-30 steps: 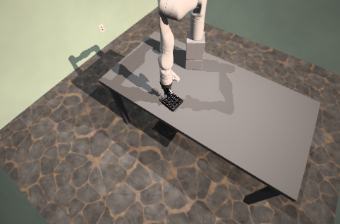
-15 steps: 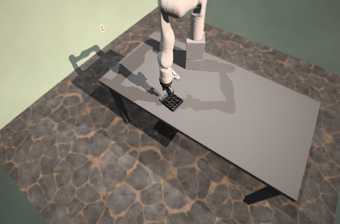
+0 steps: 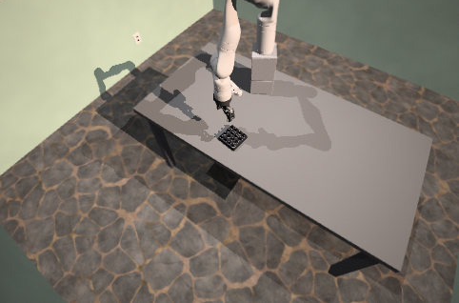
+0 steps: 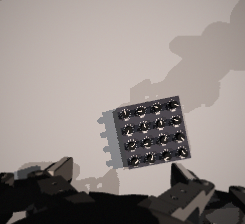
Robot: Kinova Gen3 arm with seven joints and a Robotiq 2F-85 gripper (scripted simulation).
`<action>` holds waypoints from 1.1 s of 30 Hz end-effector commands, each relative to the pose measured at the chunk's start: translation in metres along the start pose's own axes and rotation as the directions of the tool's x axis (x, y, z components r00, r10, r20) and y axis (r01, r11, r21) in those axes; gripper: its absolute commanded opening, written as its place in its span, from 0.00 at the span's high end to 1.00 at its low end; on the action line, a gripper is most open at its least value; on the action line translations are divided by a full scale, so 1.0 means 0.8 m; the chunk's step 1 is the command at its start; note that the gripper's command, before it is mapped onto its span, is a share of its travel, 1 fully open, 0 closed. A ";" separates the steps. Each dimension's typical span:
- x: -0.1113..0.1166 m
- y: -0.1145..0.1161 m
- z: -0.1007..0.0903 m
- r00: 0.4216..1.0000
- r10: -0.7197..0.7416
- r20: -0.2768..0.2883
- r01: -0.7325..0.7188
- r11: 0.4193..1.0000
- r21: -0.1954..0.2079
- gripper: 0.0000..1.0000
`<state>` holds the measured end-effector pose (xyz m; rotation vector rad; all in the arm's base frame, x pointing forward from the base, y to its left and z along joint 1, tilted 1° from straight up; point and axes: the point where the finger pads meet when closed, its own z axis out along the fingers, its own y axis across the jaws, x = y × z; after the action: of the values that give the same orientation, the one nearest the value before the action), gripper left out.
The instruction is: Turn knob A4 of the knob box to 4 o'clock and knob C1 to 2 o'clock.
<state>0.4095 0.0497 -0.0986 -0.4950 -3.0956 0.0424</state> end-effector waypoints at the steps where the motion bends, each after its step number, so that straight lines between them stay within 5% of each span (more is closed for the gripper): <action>1: -0.006 0.014 -0.027 1.000 -0.015 0.021 0.015 1.000 -0.014 0.00; 33: -0.006 0.014 -0.035 1.000 -0.015 0.021 0.015 1.000 -0.014 0.00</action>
<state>0.4172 0.0596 -0.0718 -0.4745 -3.1209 0.0267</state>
